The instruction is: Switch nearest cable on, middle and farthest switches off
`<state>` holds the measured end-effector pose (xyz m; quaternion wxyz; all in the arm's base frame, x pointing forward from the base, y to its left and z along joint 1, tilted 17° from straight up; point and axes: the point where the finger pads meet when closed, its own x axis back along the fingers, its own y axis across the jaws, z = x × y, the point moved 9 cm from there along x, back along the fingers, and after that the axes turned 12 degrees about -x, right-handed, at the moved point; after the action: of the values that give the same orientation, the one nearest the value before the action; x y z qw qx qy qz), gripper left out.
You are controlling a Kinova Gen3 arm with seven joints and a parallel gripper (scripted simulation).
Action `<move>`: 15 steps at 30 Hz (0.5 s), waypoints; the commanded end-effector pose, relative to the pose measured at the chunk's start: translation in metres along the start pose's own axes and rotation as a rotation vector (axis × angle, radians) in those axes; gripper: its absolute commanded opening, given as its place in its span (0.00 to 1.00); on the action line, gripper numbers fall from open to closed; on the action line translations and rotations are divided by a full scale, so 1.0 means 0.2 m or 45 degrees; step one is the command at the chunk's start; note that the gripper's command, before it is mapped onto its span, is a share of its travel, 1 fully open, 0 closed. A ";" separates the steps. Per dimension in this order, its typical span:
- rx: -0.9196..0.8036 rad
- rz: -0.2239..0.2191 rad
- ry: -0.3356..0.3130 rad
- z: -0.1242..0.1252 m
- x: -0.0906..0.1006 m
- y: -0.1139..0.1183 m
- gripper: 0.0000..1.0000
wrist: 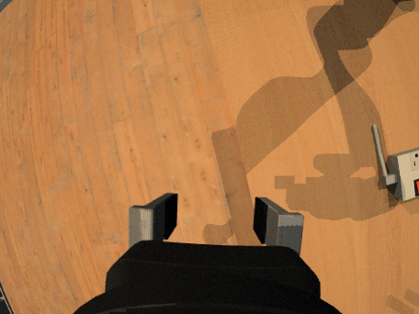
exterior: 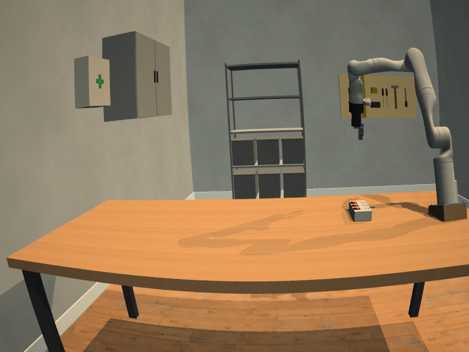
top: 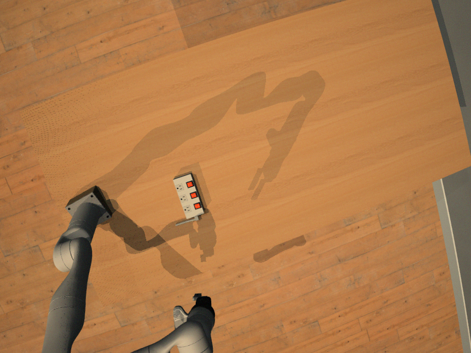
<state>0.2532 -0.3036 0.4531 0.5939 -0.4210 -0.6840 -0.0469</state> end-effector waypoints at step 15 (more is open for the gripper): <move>0.058 -0.053 -0.005 -0.03 0.00 0.16 1.00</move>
<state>0.2738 -0.2886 0.4416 0.6004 -0.3980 -0.6922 -0.0446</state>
